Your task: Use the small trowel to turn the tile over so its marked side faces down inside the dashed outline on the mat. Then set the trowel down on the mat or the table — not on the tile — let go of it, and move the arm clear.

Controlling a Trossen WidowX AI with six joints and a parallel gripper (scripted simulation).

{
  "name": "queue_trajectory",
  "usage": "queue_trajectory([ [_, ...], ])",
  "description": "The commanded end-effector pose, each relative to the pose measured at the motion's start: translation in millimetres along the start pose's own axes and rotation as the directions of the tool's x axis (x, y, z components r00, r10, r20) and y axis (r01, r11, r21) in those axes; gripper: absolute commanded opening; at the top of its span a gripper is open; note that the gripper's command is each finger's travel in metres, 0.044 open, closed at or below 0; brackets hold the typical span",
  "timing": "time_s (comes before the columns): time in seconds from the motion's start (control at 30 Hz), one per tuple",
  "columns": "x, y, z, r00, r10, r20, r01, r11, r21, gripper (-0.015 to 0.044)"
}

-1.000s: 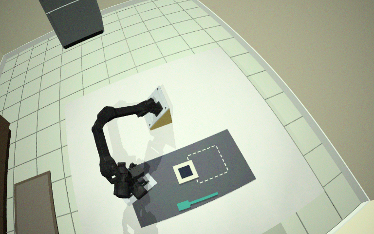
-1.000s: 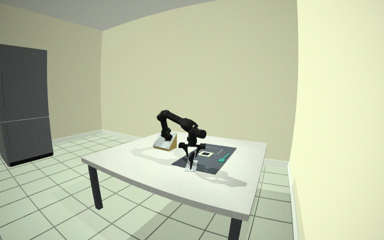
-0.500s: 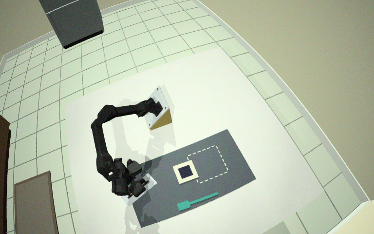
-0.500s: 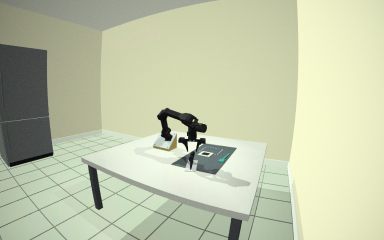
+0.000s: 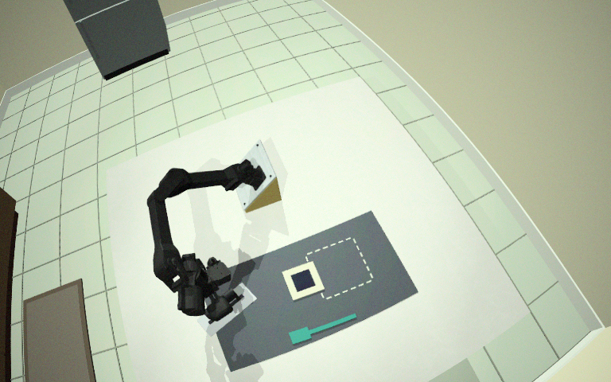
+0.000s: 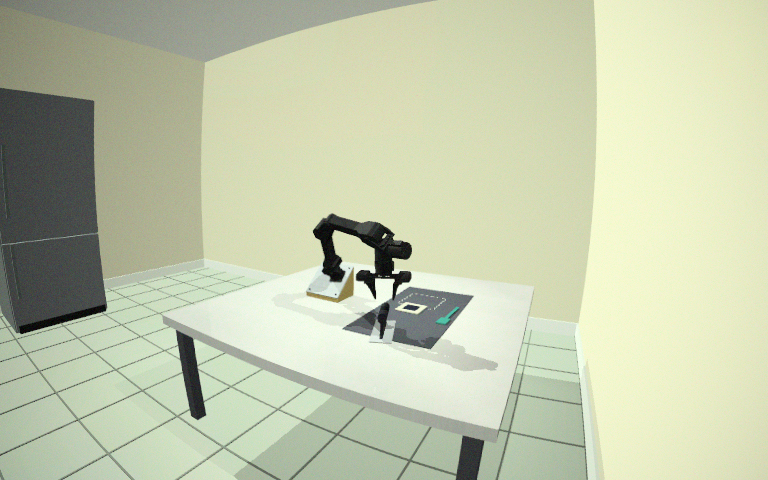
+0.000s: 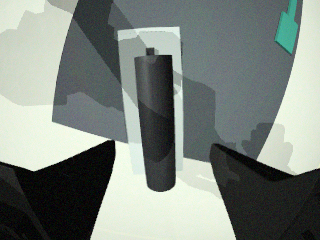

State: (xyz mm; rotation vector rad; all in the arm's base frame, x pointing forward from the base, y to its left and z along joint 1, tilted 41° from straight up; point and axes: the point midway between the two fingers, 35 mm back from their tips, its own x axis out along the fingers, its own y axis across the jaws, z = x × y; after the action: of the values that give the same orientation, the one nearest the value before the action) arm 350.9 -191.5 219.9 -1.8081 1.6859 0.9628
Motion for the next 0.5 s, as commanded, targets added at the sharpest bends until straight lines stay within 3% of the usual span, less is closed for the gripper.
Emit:
queue_trajectory([
  [0.0, 4.4, 2.5, 0.9, 0.999, -0.022, 0.024, 0.019, 0.993, 0.116, 0.0300],
  [0.47, 7.8, 9.1, -8.9, 0.990, -0.132, 0.040, 0.101, 0.893, 0.438, 0.0300],
])
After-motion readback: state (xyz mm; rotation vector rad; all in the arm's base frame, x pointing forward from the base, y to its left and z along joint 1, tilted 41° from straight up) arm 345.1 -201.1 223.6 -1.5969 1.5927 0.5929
